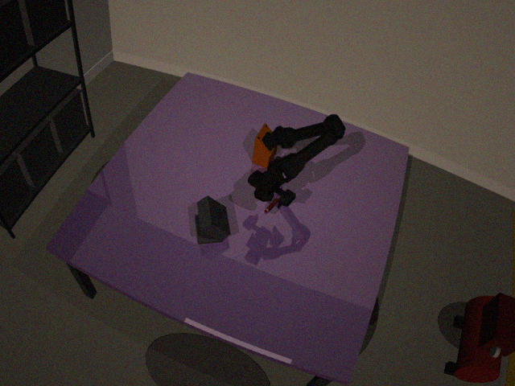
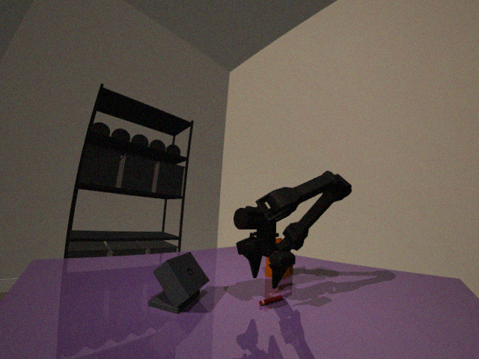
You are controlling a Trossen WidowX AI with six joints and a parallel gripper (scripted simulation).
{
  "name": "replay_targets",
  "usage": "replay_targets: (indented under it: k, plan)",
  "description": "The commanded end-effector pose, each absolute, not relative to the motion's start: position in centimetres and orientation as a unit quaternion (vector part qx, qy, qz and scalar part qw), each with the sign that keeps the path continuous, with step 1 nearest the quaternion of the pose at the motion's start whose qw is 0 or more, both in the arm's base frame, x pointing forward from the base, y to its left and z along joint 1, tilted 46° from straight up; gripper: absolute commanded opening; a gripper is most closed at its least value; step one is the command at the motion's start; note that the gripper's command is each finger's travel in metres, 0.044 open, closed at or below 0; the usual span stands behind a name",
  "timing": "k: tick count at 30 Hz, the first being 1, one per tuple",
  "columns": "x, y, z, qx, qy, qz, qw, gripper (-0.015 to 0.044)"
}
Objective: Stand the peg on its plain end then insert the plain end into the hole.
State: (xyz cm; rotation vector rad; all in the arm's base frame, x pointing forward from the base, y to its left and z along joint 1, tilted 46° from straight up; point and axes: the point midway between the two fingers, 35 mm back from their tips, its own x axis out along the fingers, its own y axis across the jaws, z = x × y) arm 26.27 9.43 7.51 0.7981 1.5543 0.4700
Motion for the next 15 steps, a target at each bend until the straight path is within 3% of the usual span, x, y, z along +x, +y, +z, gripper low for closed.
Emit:
replay_targets:
  k: [1, 15]
  plan:
    - [26.1, 10.0, 6.7, 0.347, 0.68, 0.2, 0.614, 0.044]
    - [26.1, 11.6, 5.1, 0.347, 0.68, 0.2, 0.614, 0.044]
